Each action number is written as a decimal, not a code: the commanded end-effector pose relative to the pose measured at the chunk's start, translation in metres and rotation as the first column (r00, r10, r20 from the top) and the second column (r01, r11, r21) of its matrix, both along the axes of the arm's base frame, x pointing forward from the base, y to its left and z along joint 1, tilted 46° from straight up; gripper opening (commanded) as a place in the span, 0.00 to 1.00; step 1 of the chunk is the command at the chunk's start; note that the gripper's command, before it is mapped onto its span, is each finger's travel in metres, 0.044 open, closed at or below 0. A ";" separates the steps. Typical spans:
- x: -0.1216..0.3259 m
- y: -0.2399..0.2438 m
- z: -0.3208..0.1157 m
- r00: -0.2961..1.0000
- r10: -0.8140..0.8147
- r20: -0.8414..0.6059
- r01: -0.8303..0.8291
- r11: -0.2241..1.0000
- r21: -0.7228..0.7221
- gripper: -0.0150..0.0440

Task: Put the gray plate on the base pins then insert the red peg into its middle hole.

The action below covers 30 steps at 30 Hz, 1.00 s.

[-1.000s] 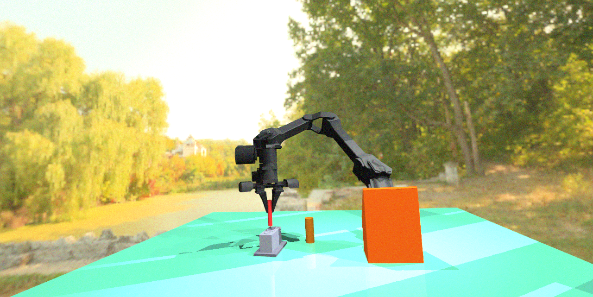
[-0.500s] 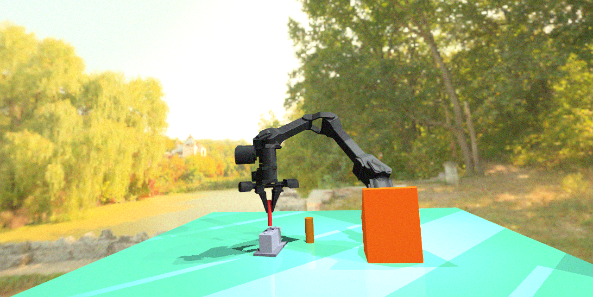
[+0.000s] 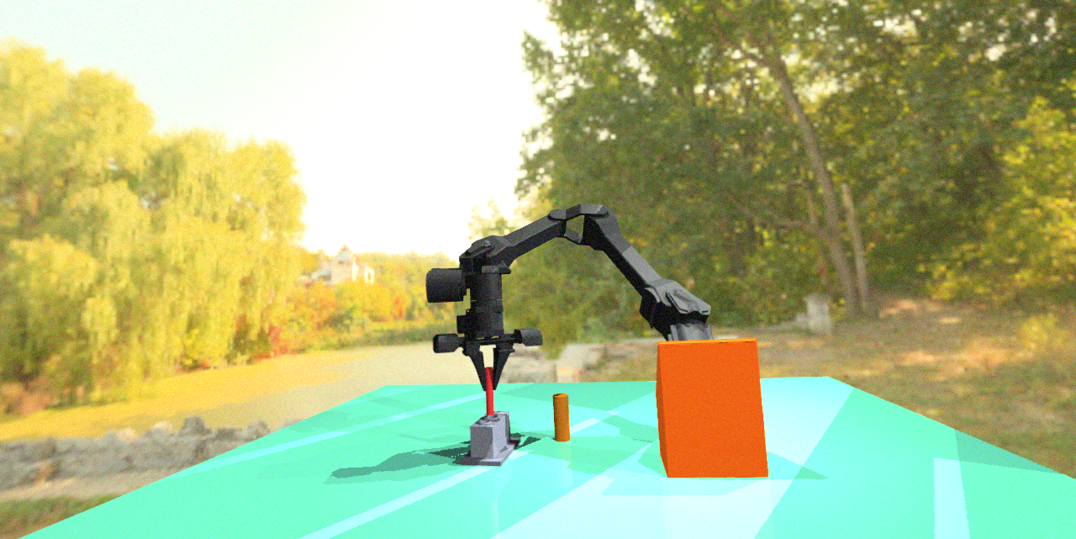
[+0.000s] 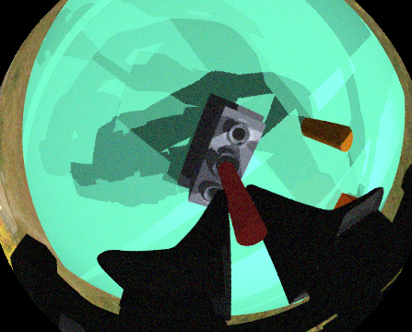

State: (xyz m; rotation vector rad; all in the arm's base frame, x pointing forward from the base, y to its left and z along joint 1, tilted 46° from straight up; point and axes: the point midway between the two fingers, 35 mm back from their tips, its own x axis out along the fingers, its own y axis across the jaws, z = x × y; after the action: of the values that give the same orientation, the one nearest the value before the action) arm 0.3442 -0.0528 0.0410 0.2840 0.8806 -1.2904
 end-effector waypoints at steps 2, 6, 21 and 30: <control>0.000 -0.006 -0.004 1.000 0.005 -0.003 -0.005 1.000 -0.008 0.25; -0.001 -0.008 -0.005 1.000 0.004 -0.004 -0.004 1.000 -0.008 0.25; -0.001 -0.007 -0.006 1.000 0.000 -0.003 0.000 1.000 -0.002 0.25; -0.001 -0.007 -0.006 1.000 -0.002 -0.002 0.002 1.000 -0.002 0.25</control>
State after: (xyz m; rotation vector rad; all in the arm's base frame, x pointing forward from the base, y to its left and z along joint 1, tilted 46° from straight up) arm 0.3437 -0.0602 0.0346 0.2818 0.8806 -1.2940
